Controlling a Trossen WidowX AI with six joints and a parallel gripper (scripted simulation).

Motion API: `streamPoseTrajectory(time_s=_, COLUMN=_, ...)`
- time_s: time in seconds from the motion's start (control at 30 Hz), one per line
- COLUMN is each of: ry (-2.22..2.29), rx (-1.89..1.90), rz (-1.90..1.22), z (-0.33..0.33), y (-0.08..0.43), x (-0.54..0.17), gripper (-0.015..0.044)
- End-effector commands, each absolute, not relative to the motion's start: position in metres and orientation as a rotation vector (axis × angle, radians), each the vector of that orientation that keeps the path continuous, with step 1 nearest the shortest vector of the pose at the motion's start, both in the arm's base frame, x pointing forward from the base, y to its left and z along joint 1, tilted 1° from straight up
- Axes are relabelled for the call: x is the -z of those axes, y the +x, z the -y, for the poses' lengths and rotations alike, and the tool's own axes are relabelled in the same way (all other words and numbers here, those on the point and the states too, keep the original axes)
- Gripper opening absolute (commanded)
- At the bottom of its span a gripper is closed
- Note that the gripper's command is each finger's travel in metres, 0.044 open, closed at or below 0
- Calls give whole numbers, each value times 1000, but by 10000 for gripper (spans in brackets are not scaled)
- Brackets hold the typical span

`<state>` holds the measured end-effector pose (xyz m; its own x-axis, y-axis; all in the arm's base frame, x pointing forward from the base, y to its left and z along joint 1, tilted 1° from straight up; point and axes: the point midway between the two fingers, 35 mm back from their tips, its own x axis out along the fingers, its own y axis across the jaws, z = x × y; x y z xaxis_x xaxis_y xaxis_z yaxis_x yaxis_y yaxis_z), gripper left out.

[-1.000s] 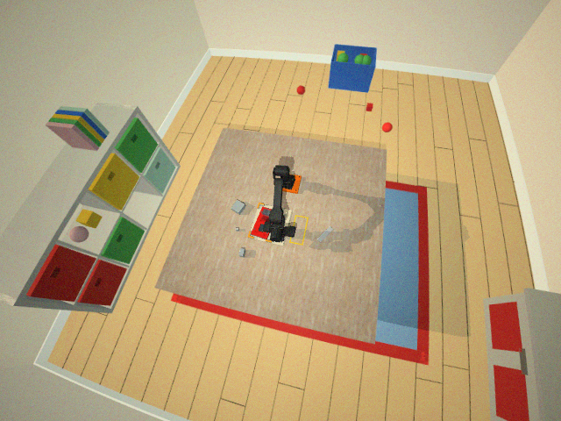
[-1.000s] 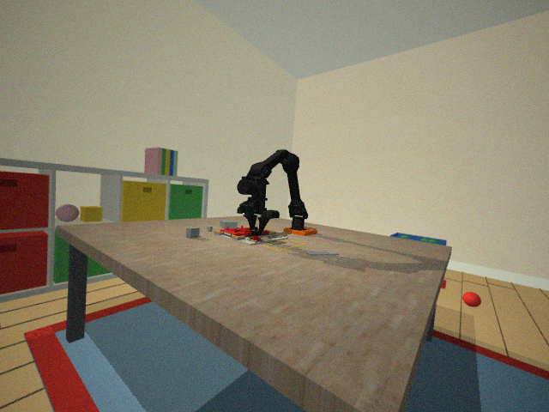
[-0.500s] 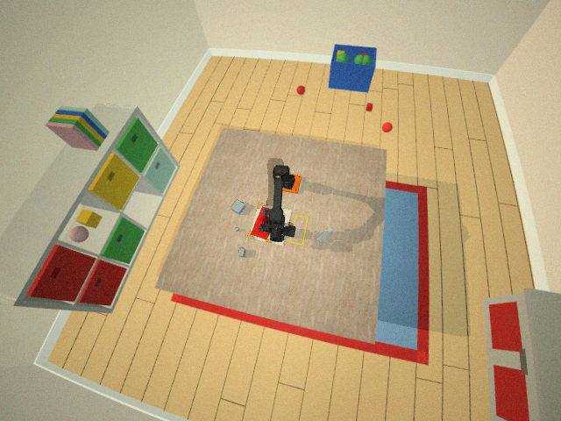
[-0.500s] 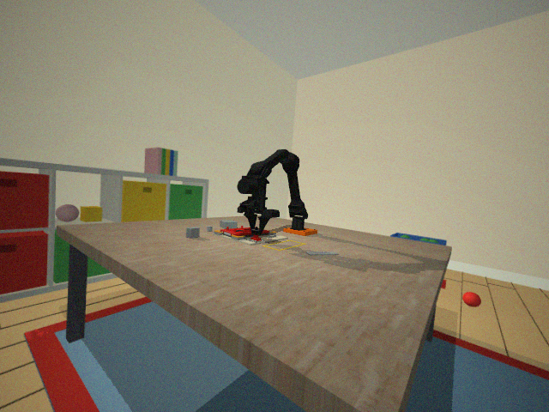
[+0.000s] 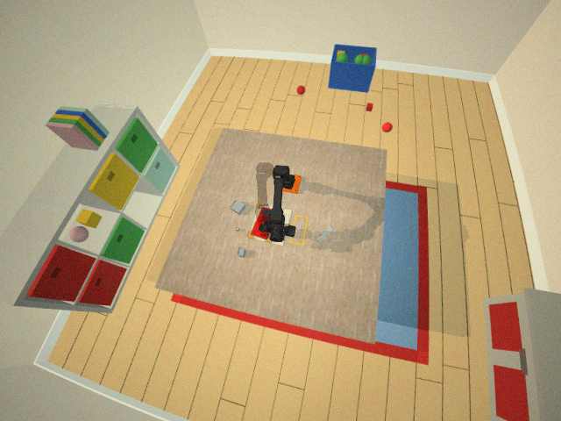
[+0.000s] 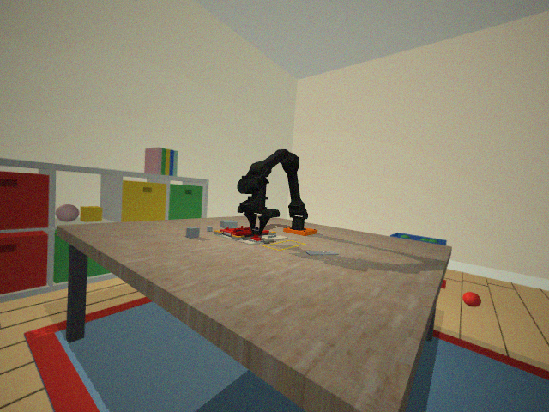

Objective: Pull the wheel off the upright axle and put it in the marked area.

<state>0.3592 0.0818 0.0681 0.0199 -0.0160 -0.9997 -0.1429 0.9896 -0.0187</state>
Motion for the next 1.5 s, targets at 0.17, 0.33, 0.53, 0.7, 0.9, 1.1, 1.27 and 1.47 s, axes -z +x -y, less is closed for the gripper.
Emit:
streamPoseTrajectory(time_s=0.17, ry=-126, rx=-97, rz=-1539, z=-82, y=361, x=-76, gripper=0)
streamPoseTrajectory(time_s=0.33, ry=-126, rx=-97, rz=-1539, z=-82, y=361, x=-77, gripper=0)
streamPoseTrajectory(time_s=0.53, ry=-126, rx=-97, rz=-1538, z=-82, y=361, x=-79, gripper=0)
streamPoseTrajectory(time_s=0.7, ry=-126, rx=-97, rz=-1538, z=-82, y=361, x=-81, gripper=0)
streamPoseTrajectory(time_s=0.9, ry=-126, rx=-97, rz=-1537, z=-82, y=360, x=-83, gripper=0)
streamPoseTrajectory(time_s=1.1, ry=-126, rx=-97, rz=-1537, z=-82, y=360, x=-85, gripper=0)
streamPoseTrajectory(time_s=1.27, ry=-126, rx=-96, rz=-1537, z=-82, y=360, x=-86, gripper=0)
streamPoseTrajectory(time_s=1.47, ry=-126, rx=-96, rz=-1536, z=-82, y=360, x=-88, gripper=0)
